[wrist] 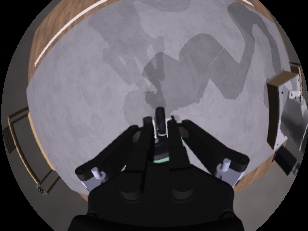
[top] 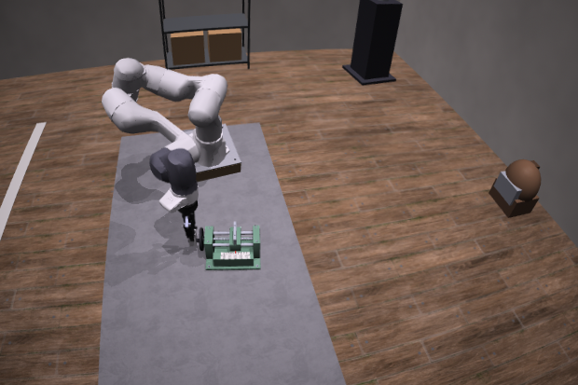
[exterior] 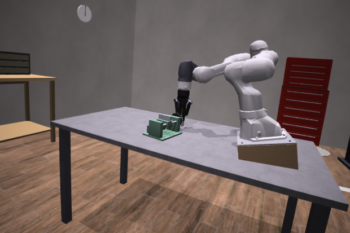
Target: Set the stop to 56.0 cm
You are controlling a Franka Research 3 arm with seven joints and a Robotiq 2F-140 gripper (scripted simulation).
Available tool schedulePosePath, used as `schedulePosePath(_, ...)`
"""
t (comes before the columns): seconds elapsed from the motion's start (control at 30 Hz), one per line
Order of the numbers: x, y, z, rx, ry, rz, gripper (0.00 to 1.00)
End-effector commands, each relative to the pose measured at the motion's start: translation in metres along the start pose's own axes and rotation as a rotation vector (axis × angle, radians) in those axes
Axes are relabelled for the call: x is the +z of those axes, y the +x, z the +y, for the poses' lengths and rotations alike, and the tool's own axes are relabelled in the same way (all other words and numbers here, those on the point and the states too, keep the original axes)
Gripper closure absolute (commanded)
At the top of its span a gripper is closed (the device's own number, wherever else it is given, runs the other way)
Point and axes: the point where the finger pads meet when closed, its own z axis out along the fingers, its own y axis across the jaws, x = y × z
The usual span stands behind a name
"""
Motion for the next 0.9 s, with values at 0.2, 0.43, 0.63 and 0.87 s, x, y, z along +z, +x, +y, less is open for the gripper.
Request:
schedulePosePath(0.2, -0.014, -0.001, 0.012, 0.004, -0.003, -0.001, 0.96)
schedulePosePath(0.43, -0.028, -0.001, 0.014, 0.004, -0.003, -0.001, 0.96)
schedulePosePath(0.63, -0.036, -0.001, 0.013, 0.004, -0.003, -0.001, 0.96)
schedulePosePath(0.87, -0.05, -0.001, 0.002, 0.004, -0.003, -0.001, 0.96)
